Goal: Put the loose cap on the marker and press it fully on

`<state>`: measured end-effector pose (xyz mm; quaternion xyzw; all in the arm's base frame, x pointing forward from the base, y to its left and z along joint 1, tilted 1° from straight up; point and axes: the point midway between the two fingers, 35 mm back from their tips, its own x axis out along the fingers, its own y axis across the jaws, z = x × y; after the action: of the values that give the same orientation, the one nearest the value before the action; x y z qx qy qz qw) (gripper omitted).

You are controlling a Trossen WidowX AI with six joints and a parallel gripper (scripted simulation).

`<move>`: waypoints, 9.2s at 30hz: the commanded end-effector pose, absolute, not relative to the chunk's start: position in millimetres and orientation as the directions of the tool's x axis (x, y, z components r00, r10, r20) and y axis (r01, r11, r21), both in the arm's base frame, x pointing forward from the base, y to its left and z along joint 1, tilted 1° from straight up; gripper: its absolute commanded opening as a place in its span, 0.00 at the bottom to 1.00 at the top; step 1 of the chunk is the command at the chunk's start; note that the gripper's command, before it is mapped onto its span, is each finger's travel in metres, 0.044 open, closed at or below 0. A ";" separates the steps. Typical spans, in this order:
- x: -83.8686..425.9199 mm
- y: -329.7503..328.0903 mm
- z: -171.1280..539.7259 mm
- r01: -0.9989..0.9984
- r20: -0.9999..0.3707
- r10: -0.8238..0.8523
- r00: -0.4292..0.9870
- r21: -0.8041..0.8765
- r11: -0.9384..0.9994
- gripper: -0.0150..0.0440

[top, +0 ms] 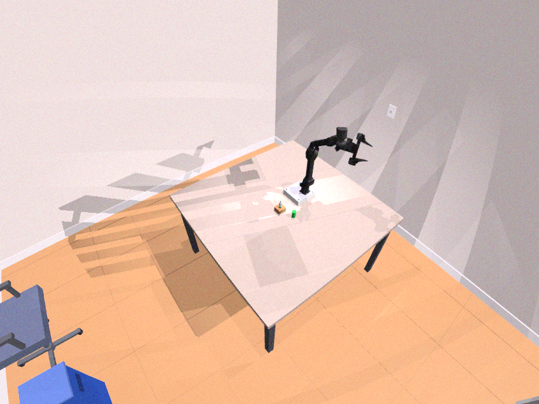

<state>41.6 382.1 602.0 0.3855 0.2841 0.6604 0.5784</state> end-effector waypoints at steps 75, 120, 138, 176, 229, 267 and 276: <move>231.9 86.3 63.7 -0.999 -1.000 0.020 0.022 -0.022 0.025 0.68; 232.2 86.2 15.1 -0.999 -1.000 0.020 0.022 -0.022 0.025 0.45; 236.4 86.0 49.8 -0.999 -0.999 0.021 0.035 -0.034 0.039 0.25; 253.1 22.0 106.8 -0.999 -1.000 0.011 0.029 -0.028 0.038 0.25; 257.4 -25.8 82.4 -0.999 -1.000 0.010 0.024 -0.024 0.024 0.25; 258.1 -25.8 28.1 -0.999 -1.000 0.010 0.024 -0.024 0.024 0.25; 257.2 -25.6 26.3 -0.999 -1.000 0.010 0.024 -0.024 0.024 0.25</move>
<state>257.8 -26.3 31.9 -0.4976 0.4987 0.4878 0.5155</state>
